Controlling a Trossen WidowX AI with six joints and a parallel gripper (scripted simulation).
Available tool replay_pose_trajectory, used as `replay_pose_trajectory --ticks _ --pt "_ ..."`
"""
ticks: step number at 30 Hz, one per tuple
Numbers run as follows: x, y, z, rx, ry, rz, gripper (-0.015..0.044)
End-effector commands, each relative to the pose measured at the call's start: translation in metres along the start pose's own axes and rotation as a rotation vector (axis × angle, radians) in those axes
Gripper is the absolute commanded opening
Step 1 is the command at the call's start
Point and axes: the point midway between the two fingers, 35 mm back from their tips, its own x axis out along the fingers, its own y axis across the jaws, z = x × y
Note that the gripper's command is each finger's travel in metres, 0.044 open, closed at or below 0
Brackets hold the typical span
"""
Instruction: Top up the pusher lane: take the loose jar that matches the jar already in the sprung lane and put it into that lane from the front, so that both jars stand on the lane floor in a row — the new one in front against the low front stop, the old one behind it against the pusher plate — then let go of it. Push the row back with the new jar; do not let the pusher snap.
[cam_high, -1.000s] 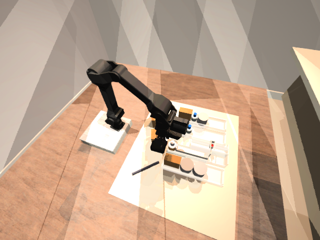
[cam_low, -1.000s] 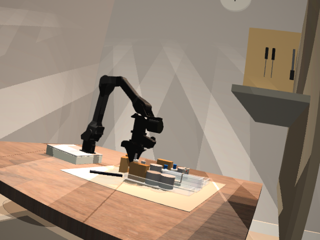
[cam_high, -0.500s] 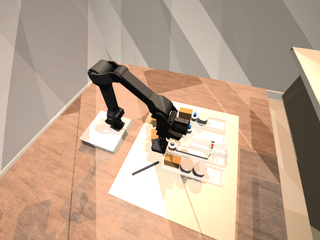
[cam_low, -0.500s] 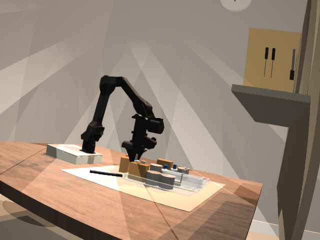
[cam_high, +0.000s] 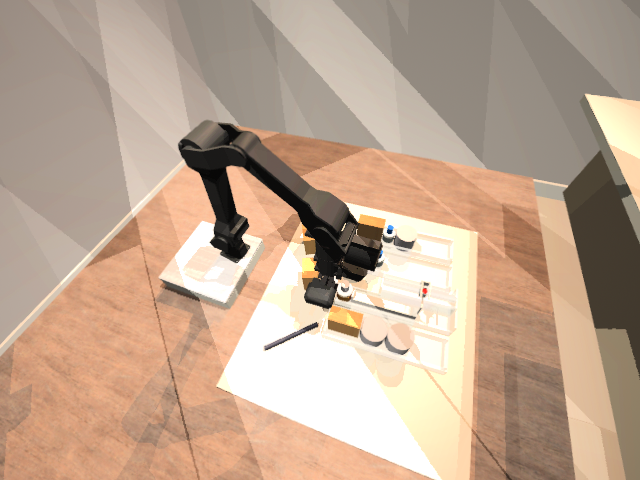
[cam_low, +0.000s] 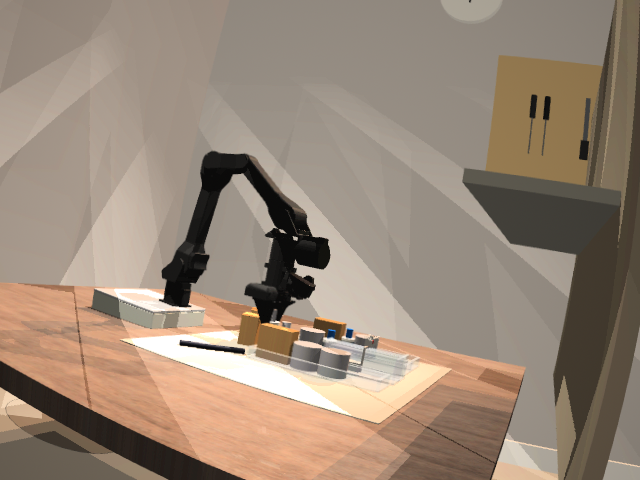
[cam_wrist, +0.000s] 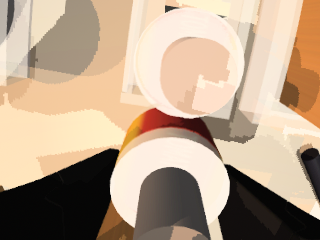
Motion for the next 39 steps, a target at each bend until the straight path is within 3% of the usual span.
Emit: replay_pose_trajectory --ticks 1,39 --pt "-0.002 -0.001 0.006 0.005 -0.014 -0.005 0.0000" --pt "-0.003 -0.001 0.022 0.005 -0.015 -0.005 0.0000"
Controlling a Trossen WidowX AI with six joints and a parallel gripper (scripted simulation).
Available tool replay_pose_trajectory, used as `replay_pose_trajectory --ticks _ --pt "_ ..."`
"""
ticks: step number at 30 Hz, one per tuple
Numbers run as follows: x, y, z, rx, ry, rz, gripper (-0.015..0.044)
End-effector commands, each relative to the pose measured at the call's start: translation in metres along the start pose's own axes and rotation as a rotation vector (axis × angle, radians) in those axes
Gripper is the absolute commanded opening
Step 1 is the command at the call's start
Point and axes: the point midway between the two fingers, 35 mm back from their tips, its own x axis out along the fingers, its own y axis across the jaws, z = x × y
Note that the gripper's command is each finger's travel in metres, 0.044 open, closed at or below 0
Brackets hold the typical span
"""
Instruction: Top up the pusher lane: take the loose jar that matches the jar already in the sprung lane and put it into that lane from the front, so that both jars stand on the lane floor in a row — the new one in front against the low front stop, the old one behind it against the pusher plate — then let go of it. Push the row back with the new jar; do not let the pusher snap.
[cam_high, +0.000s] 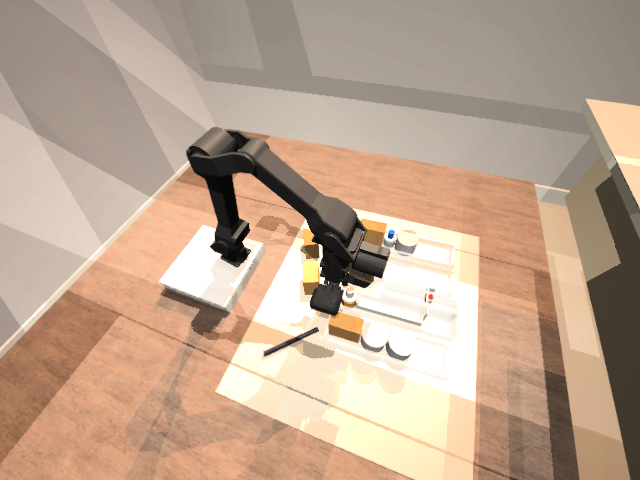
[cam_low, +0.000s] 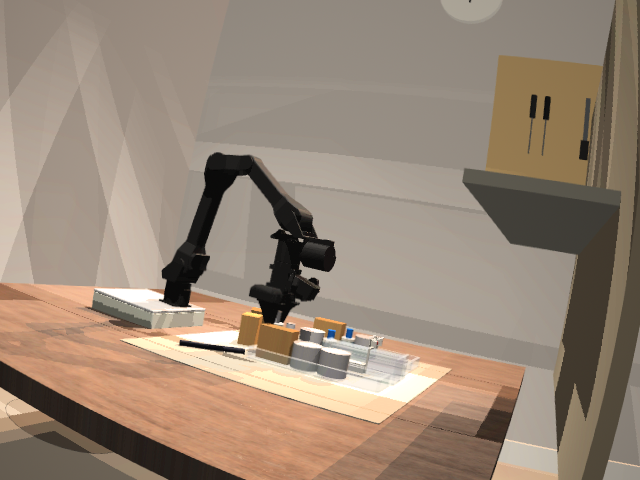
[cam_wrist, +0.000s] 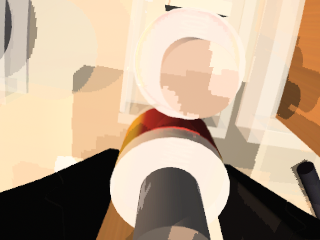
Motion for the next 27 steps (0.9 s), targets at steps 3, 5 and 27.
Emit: replay_pose_trajectory --ticks 3,5,27 --pt "-0.004 -0.001 0.012 0.005 -0.031 -0.005 0.0000" --pt "-0.004 -0.001 0.013 0.005 -0.031 -0.005 0.0000" --pt "-0.005 -0.001 0.022 0.005 -0.032 -0.005 0.0000"
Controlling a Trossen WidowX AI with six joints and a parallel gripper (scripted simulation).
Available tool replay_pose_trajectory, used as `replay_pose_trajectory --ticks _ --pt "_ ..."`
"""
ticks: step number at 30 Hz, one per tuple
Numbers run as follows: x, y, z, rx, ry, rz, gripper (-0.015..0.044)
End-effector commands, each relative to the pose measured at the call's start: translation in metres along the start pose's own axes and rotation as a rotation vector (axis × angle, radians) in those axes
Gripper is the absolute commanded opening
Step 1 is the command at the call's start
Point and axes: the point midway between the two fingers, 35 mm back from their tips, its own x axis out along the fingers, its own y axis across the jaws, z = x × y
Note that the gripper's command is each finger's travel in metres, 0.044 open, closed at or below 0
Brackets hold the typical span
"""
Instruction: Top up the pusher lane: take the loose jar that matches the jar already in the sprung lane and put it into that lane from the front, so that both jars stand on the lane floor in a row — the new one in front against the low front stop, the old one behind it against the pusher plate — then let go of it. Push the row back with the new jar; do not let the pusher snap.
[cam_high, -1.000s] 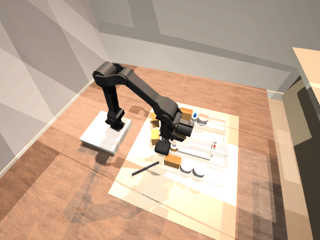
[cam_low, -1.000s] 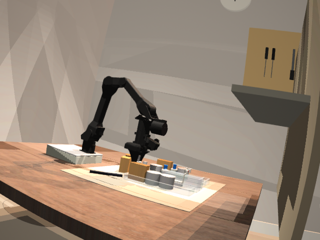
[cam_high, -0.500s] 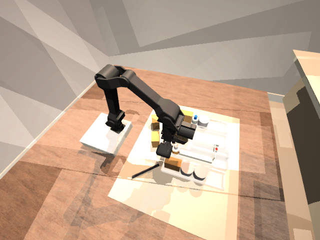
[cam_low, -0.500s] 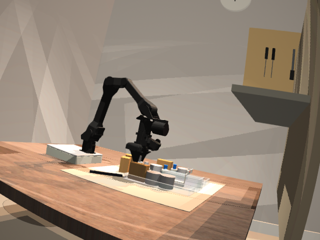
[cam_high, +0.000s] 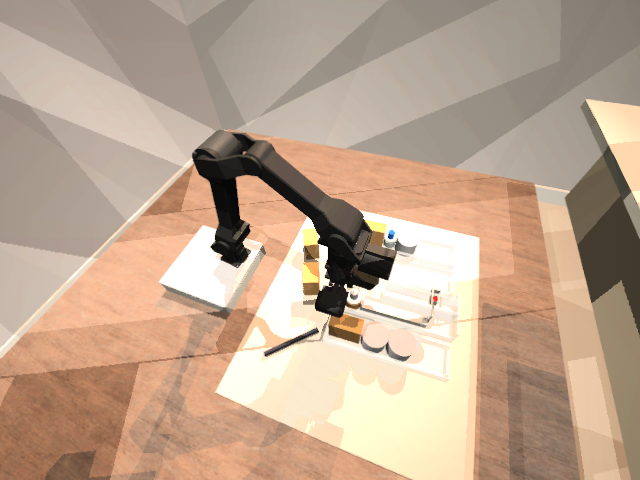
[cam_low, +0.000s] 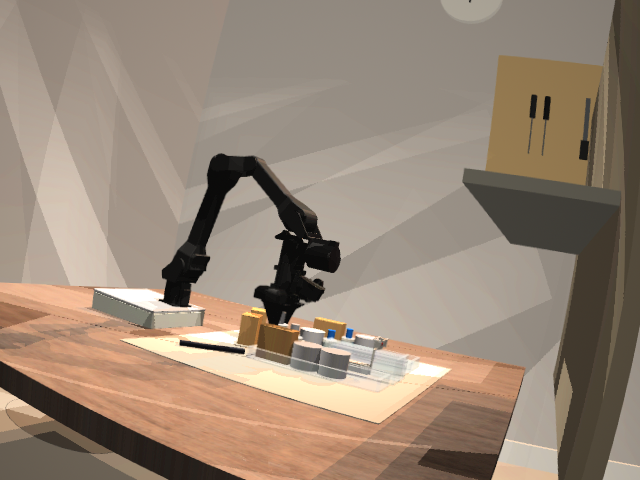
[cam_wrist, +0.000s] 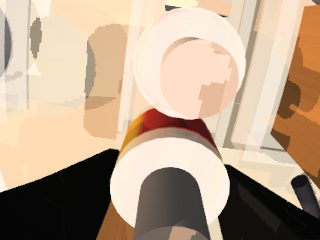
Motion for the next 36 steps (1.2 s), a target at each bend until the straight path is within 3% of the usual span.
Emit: replay_pose_trajectory --ticks 1,36 --pt "-0.004 -0.001 0.011 0.005 -0.033 -0.005 0.0000" --pt "-0.009 -0.001 0.025 0.005 -0.034 -0.005 0.0000"
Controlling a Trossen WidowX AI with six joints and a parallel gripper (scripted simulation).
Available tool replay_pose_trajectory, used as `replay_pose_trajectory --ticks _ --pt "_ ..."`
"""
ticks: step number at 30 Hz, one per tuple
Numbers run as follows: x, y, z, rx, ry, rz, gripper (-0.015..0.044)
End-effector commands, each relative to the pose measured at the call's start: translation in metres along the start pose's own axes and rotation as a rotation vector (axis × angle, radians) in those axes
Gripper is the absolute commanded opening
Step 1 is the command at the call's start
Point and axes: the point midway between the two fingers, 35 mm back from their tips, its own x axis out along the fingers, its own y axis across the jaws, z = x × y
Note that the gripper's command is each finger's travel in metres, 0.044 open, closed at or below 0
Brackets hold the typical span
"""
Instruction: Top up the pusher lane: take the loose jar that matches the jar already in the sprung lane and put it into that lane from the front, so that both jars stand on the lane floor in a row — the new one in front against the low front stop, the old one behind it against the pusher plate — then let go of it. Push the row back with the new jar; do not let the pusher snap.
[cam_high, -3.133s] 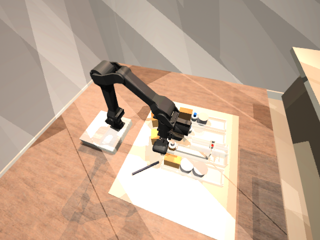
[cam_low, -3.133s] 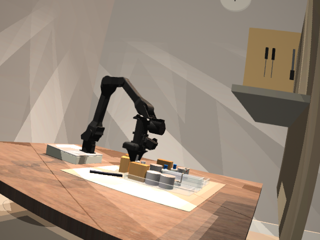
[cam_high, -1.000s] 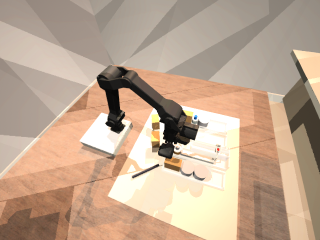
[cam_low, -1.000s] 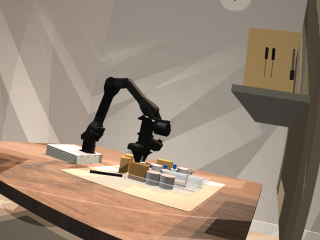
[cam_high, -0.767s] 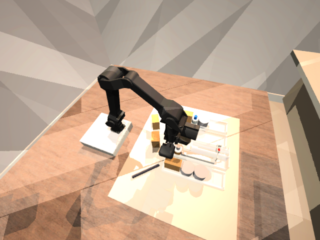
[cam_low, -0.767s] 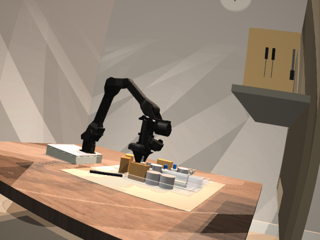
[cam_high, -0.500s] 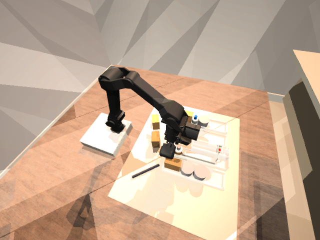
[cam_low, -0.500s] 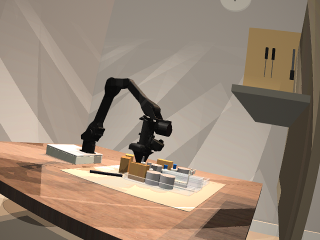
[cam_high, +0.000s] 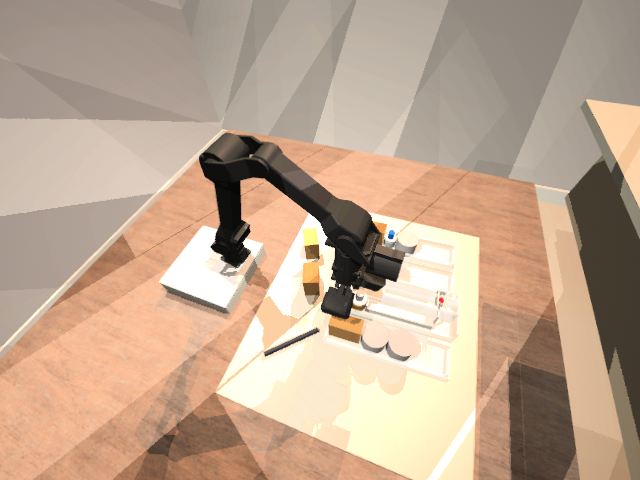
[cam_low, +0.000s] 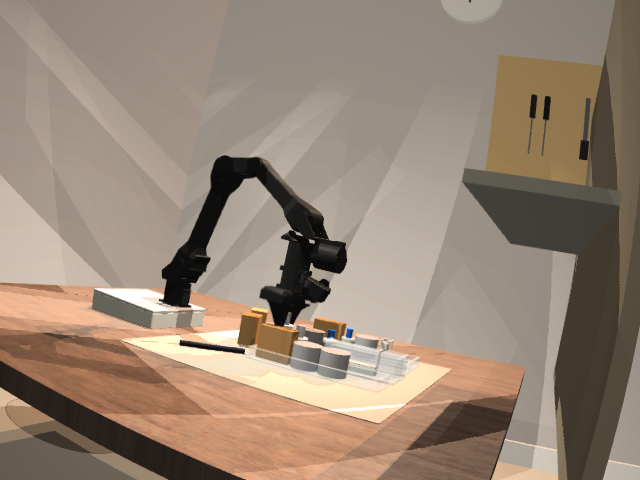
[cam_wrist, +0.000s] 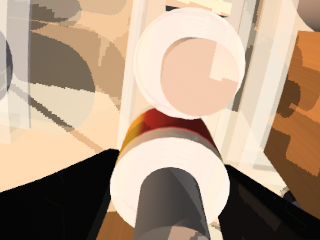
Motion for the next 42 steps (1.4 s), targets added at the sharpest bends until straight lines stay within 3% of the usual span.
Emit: replay_pose_trajectory --ticks 1,42 --pt "-0.0061 -0.0014 0.0112 0.005 -0.036 -0.005 0.0000" --pt "-0.0045 -0.0019 0.0140 0.005 -0.036 -0.005 0.0000"
